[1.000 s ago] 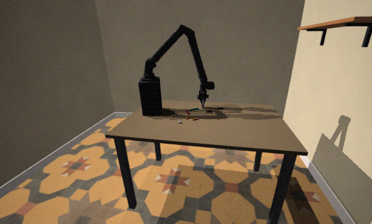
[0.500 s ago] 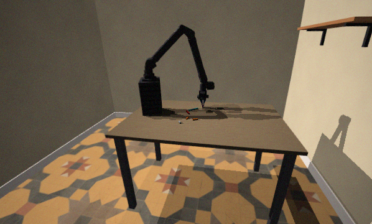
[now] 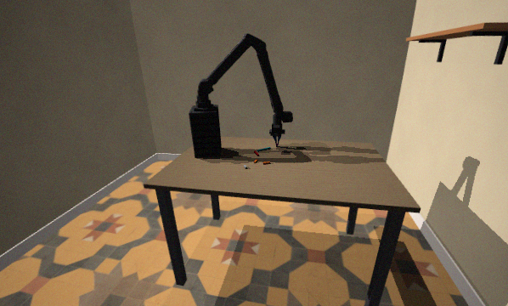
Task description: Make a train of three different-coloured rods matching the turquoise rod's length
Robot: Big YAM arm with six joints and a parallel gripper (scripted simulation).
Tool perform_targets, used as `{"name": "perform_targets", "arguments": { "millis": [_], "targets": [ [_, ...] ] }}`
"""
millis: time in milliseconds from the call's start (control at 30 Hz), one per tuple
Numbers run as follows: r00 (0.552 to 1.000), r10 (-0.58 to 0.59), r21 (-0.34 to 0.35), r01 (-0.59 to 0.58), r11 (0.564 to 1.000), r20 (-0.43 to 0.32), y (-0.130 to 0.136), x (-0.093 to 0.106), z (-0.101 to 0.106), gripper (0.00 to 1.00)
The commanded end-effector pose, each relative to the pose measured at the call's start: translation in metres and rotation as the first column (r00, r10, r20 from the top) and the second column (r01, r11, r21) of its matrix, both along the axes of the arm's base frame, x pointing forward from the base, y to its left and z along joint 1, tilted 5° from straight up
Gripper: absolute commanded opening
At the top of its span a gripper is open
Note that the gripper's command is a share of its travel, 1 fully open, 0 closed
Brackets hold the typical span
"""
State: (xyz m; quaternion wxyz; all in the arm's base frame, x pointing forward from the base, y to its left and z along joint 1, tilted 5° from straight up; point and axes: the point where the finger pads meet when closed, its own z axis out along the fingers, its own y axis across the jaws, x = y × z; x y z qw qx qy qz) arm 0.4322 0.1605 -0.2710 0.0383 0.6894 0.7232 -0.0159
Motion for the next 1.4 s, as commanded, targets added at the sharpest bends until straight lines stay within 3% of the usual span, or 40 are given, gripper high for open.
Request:
{"name": "perform_targets", "arguments": {
  "millis": [0, 200, 1367],
  "targets": [
    [1.000, -0.001, -0.008, 0.000, 1.000, -0.011, -0.0044, 0.0002, -0.0060, 0.04],
    [1.000, 0.000, -0.009, 0.000, 1.000, -0.014, -0.0072, -0.0068, -0.0076, 0.04],
    [1.000, -0.001, -0.003, 0.001, 1.000, 0.003, -0.0042, 0.0006, -0.0063, 0.04]
  ]
}}
